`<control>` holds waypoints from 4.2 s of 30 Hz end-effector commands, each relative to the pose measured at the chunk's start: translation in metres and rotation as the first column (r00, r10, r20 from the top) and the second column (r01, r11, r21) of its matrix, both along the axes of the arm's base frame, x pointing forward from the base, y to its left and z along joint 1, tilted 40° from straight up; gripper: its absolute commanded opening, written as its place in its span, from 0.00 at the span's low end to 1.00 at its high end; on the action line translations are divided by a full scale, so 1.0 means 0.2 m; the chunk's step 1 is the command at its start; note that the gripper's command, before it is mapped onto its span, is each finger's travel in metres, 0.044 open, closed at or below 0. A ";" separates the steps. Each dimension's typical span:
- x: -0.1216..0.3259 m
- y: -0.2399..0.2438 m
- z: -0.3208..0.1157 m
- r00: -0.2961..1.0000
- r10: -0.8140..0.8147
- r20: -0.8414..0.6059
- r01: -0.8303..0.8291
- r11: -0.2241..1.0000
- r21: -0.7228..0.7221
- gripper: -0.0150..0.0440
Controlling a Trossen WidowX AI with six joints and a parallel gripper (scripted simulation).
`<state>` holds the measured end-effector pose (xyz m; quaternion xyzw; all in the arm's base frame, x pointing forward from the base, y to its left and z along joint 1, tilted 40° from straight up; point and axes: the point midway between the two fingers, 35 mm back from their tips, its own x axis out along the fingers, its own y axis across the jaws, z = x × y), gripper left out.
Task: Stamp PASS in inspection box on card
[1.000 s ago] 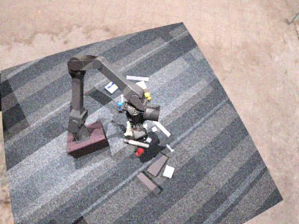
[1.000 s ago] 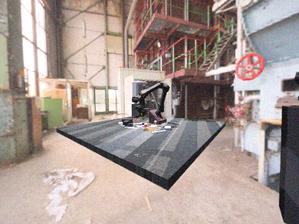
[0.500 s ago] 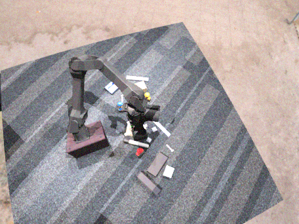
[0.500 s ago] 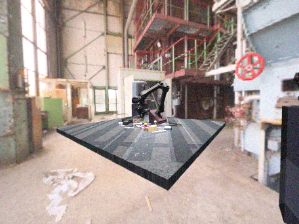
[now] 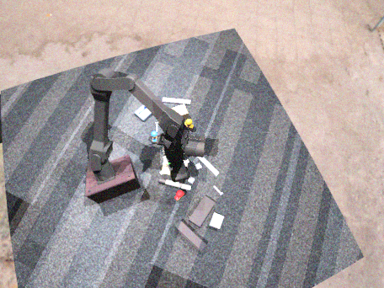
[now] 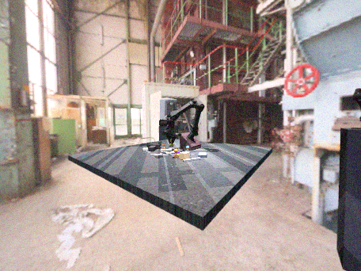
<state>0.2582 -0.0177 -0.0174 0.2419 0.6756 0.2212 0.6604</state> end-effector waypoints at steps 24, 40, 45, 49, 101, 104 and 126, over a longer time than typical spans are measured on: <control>-0.01 0.07 -0.07 1.000 -0.006 -0.005 0.006 1.000 0.007 0.25; -0.01 0.10 -0.11 1.000 -0.007 -0.005 0.007 1.000 0.009 0.25; -0.01 0.11 -0.12 1.000 -0.008 -0.005 0.008 1.000 0.009 0.25; -0.02 0.12 -0.13 1.000 -0.008 -0.005 0.008 1.000 0.009 0.25; -0.02 0.17 -0.18 1.000 -0.008 -0.005 0.009 1.000 0.011 0.25; -0.02 0.17 -0.18 1.000 -0.008 -0.005 0.009 1.000 0.011 0.25; -0.02 0.16 -0.17 1.000 -0.008 -0.005 0.009 1.000 0.011 0.25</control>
